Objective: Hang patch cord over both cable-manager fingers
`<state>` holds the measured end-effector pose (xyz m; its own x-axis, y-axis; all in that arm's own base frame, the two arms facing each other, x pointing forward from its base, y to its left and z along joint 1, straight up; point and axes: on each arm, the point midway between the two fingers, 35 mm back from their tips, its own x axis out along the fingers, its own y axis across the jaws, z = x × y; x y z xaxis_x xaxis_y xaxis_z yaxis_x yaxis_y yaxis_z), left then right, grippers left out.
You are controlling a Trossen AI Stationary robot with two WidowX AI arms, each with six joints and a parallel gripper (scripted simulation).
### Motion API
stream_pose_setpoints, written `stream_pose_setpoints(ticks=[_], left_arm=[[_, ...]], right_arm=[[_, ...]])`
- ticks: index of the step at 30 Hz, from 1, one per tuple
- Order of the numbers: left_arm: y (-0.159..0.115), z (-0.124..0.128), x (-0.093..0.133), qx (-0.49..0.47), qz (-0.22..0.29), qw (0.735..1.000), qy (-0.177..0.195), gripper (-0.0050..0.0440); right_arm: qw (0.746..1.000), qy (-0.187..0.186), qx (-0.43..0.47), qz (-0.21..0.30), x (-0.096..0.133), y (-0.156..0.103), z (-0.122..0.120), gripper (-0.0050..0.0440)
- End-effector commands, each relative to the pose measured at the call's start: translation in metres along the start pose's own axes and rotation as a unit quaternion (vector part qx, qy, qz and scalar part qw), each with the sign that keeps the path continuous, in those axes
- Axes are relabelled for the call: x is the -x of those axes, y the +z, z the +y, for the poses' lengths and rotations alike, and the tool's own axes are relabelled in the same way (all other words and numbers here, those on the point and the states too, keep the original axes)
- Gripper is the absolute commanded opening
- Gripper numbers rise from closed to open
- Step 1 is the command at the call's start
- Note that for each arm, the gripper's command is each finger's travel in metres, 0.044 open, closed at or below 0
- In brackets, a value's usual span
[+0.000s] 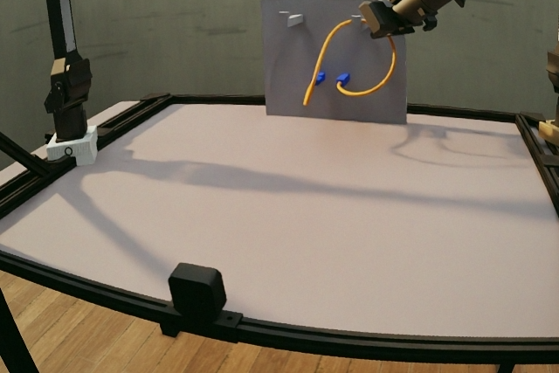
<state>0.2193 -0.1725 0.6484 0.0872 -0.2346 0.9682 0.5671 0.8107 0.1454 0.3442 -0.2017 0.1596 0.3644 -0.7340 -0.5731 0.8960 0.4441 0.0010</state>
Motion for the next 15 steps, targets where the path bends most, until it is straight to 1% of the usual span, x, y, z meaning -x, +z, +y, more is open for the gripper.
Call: stream_pose_setpoints(ticks=[1,5,10,12,15], left_arm=[[0.029,-0.002,0.0,-0.003,-0.067,0.998,-0.004,0.044],[0.039,-0.002,0.002,-0.006,-0.089,0.996,-0.004,0.044],[0.04,-0.002,0.002,-0.007,-0.092,0.996,-0.004,0.044],[0.039,-0.002,0.003,-0.007,-0.091,0.996,-0.004,0.044],[0.029,0.0,0.007,-0.01,-0.077,0.997,-0.003,0.044]], right_arm=[[1.0,0.005,-0.006,-0.008,0.004,0.007,0.001,0.0025],[1.0,0.005,-0.006,-0.008,0.004,0.007,0.001,0.0025],[1.0,0.005,-0.006,-0.008,0.004,0.007,0.001,0.0025],[1.0,0.005,-0.006,-0.008,0.004,0.007,0.001,0.0025],[1.0,0.005,-0.006,-0.008,0.004,0.007,0.001,0.0025]])
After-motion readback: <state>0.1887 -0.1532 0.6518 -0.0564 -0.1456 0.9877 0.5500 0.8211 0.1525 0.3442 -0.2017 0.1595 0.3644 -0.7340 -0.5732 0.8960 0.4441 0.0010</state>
